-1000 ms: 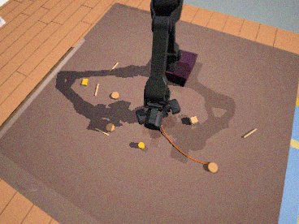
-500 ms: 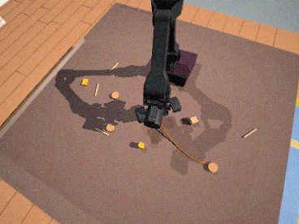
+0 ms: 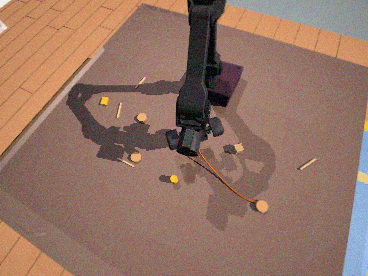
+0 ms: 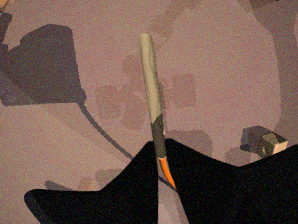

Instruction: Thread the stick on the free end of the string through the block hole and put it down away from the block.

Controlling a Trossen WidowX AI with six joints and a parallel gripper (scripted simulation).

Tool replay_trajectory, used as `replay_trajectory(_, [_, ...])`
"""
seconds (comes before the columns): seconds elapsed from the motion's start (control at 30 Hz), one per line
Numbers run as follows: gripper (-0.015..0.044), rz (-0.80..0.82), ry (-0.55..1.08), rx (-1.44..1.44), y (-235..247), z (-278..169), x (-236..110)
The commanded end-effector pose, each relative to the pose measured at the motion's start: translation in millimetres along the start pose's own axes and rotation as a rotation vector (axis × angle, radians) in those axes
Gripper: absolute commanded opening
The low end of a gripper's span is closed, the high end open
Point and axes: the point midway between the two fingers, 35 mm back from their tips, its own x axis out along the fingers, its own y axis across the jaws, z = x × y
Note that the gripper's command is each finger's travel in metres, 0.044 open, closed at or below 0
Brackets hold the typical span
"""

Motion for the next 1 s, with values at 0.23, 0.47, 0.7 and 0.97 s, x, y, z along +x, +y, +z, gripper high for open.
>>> replay_trajectory(0.23, [0.0000,-0.005,-0.024,0.000,-0.9,-6.6,-6.5])
replay_trajectory(0.47, [0.0000,-0.009,-0.050,0.001,-2.2,-13.5,-13.5])
replay_trajectory(0.7, [0.0000,-0.012,-0.076,0.001,-3.9,-20.1,-20.7])
replay_trajectory(0.97, [0.0000,-0.014,-0.106,0.002,-6.2,-27.2,-29.0])
